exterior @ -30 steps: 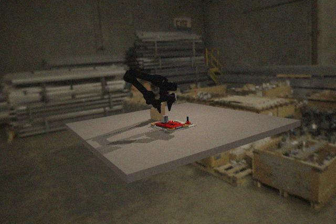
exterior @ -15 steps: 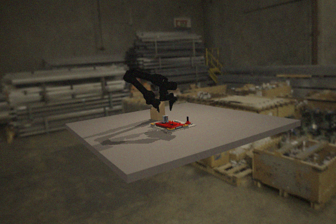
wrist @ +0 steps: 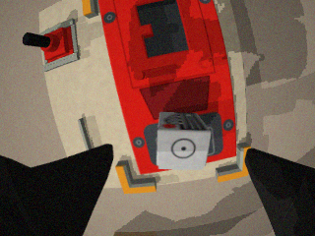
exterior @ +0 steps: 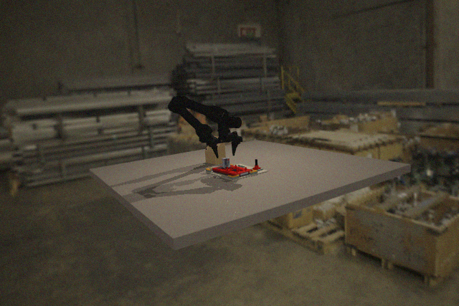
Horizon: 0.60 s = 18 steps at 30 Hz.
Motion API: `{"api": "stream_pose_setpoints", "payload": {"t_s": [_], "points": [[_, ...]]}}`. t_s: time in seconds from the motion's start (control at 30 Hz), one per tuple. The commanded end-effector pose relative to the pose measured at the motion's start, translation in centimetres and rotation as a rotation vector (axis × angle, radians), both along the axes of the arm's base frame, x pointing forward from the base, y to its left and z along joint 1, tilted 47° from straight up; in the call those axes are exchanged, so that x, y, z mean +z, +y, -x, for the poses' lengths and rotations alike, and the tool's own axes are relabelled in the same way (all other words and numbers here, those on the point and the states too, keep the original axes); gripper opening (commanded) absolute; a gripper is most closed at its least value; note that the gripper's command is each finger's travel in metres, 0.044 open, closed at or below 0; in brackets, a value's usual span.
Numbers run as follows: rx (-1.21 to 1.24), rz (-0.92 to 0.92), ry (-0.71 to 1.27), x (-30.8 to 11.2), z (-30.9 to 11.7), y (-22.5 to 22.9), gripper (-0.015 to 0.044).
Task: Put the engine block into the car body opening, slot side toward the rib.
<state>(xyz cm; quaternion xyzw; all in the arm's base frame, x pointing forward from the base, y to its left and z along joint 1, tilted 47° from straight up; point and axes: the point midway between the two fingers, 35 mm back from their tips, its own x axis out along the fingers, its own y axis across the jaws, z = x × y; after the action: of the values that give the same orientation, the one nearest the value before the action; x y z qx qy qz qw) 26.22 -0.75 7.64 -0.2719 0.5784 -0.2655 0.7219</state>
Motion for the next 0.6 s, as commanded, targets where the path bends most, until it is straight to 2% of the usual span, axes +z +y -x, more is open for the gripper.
{"api": "stream_pose_setpoints", "payload": {"t_s": [0.0, 0.57], "points": [[0.006, 0.005, 0.003, -0.4, -0.1, -0.4, 0.044], [0.006, 0.006, 0.002, -2.2, -0.6, -2.3, 0.044]]}}
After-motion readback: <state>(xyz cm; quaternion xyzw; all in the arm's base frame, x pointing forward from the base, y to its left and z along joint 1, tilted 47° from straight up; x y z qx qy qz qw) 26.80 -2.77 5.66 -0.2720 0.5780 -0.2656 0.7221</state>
